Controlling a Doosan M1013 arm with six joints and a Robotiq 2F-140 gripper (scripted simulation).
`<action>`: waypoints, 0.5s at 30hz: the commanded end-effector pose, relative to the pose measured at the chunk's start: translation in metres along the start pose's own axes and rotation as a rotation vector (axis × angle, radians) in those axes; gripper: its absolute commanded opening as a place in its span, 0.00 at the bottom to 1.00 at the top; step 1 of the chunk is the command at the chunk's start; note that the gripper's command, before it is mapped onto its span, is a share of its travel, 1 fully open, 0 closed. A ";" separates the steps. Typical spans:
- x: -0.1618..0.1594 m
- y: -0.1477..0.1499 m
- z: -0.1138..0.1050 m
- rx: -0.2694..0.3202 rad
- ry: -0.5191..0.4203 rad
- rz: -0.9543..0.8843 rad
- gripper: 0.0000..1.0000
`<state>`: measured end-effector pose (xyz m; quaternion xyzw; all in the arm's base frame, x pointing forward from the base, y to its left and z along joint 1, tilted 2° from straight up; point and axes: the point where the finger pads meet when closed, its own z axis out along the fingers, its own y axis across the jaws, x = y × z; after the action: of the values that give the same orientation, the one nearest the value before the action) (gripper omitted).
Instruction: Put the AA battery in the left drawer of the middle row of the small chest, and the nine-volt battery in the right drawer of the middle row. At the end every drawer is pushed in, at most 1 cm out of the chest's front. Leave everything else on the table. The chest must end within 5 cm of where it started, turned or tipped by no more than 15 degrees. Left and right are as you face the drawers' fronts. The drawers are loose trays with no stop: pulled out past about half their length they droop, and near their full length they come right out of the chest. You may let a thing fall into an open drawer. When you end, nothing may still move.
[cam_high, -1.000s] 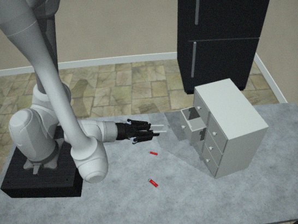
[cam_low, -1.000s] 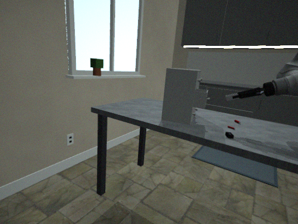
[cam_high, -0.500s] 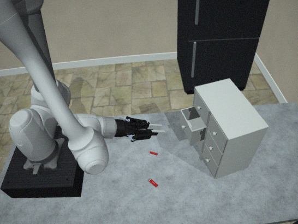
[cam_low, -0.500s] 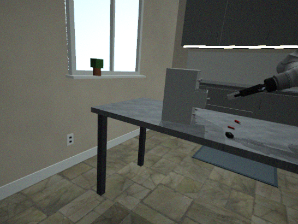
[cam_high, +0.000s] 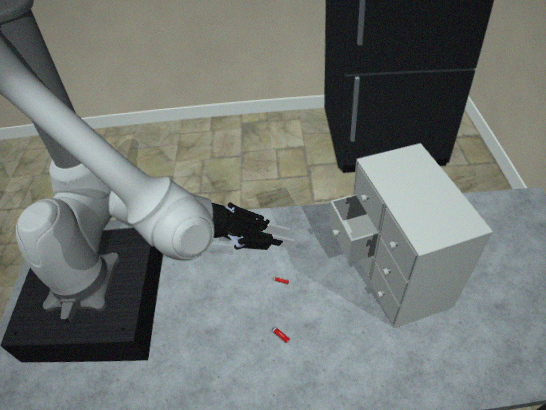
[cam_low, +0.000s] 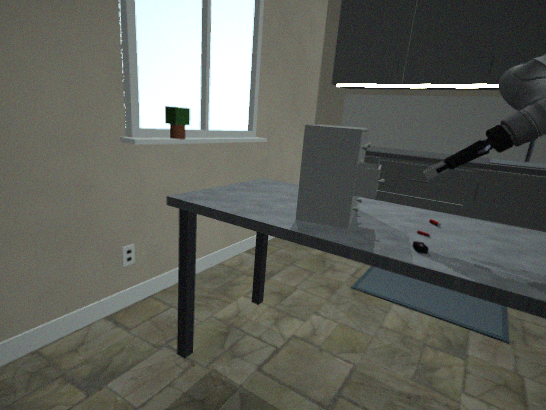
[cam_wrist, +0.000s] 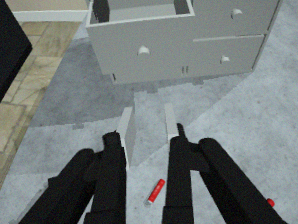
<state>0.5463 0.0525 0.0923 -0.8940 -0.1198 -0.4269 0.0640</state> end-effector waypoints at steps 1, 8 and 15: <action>0.000 -0.003 -0.003 0.025 -0.048 0.004 0.20; 0.001 -0.003 -0.012 0.026 -0.123 0.004 0.20; 0.002 -0.002 -0.018 0.025 -0.178 0.003 0.20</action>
<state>0.5353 0.0508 0.1035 -0.9180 -0.1248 -0.3724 0.0555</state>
